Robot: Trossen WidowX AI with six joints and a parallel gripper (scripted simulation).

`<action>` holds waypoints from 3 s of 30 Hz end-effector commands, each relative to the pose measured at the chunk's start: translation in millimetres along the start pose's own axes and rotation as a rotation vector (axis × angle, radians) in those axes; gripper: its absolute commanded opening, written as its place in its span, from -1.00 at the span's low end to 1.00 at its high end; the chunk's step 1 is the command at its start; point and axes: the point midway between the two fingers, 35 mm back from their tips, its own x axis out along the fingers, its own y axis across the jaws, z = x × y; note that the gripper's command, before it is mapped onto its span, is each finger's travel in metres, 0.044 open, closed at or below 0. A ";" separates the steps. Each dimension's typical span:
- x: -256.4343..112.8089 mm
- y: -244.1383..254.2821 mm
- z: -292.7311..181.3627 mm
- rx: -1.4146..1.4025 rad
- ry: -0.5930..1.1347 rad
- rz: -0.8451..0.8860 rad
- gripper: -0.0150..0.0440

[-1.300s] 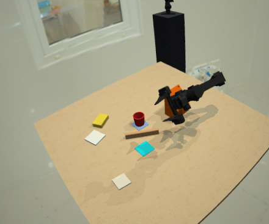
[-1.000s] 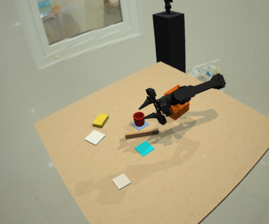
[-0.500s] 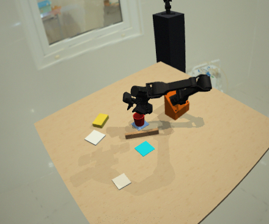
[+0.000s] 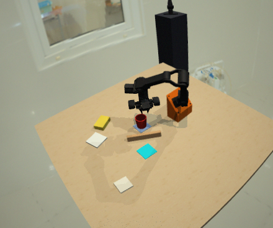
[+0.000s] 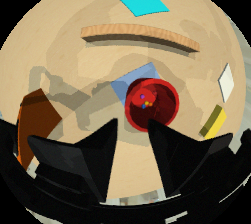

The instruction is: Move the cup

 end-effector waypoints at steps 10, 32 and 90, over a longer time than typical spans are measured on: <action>7.7 1.3 2.5 -0.021 -0.042 0.023 0.01; 44.3 1.1 4.7 -0.021 -0.042 0.023 0.01; 2.1 1.8 2.9 -0.022 -0.042 0.024 -0.49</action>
